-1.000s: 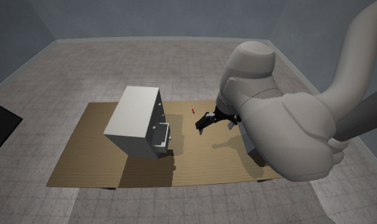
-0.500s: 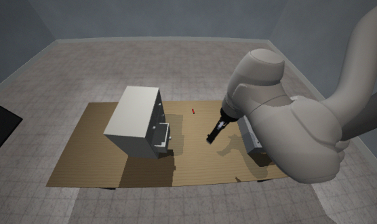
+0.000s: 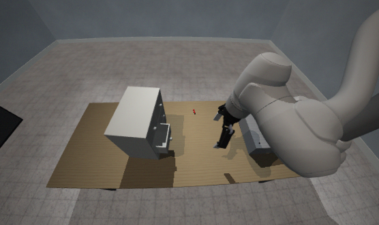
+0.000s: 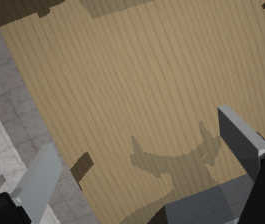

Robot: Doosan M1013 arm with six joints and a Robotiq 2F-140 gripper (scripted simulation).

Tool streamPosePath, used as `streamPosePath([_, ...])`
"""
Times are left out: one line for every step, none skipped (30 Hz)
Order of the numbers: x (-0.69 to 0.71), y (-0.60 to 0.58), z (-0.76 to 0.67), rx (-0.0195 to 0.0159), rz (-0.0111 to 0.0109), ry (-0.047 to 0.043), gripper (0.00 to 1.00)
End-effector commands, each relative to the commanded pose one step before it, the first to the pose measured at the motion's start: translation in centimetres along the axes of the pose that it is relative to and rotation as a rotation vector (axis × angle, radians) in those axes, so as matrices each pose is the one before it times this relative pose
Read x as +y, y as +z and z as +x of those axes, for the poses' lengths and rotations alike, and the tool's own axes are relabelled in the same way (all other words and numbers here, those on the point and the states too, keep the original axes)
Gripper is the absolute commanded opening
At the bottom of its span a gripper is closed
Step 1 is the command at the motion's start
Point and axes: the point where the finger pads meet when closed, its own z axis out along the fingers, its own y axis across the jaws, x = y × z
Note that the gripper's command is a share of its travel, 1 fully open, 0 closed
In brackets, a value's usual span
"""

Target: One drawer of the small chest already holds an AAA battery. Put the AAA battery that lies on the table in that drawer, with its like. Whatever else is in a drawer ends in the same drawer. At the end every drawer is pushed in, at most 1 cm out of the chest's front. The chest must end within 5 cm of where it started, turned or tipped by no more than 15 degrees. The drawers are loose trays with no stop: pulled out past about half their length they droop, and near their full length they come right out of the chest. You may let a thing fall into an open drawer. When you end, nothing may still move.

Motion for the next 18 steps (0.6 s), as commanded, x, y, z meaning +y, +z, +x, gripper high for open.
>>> streamPosePath([-0.075,1.518,1.113,0.15184,0.03906,-0.04795,1.00])
streamPosePath([0.000,0.400,0.217,0.03881,-0.00001,0.00001,1.00])
streamPosePath([0.008,0.434,0.215,0.04098,-0.00030,0.00011,1.00])
streamPosePath([0.007,0.463,0.208,0.04315,-0.00025,0.00010,1.00])
streamPosePath([0.008,0.473,0.189,0.04342,-0.00026,0.00009,1.00])
streamPosePath([0.003,0.433,0.152,0.03931,-0.00009,0.00004,1.00])
streamPosePath([0.000,0.000,0.000,0.00000,0.00000,0.00000,1.00])
streamPosePath([0.000,0.000,0.000,0.00000,0.00000,0.00000,1.00])
streamPosePath([-0.033,0.377,0.106,0.03433,0.00110,-0.00026,1.00])
streamPosePath([0.052,0.316,0.099,0.02722,-0.00172,0.00039,1.00])
streamPosePath([-0.032,0.287,0.057,0.02561,0.00103,-0.00020,1.00])
streamPosePath([0.049,0.245,0.071,0.02118,-0.00160,0.00031,1.00])
streamPosePath([-0.057,0.231,0.022,0.02044,0.00185,-0.00030,1.00])
streamPosePath([0.058,0.199,0.054,0.01709,-0.00187,0.00028,1.00])
streamPosePath([0.013,0.187,0.036,0.01619,-0.00043,0.00008,1.00])
streamPosePath([-0.066,0.176,-0.003,0.01537,0.00211,-0.00026,1.00])
streamPosePath([0.048,0.162,0.028,0.01366,-0.00154,0.00014,1.00])
streamPosePath([0.035,0.154,0.029,0.01318,-0.00114,0.00012,1.00])
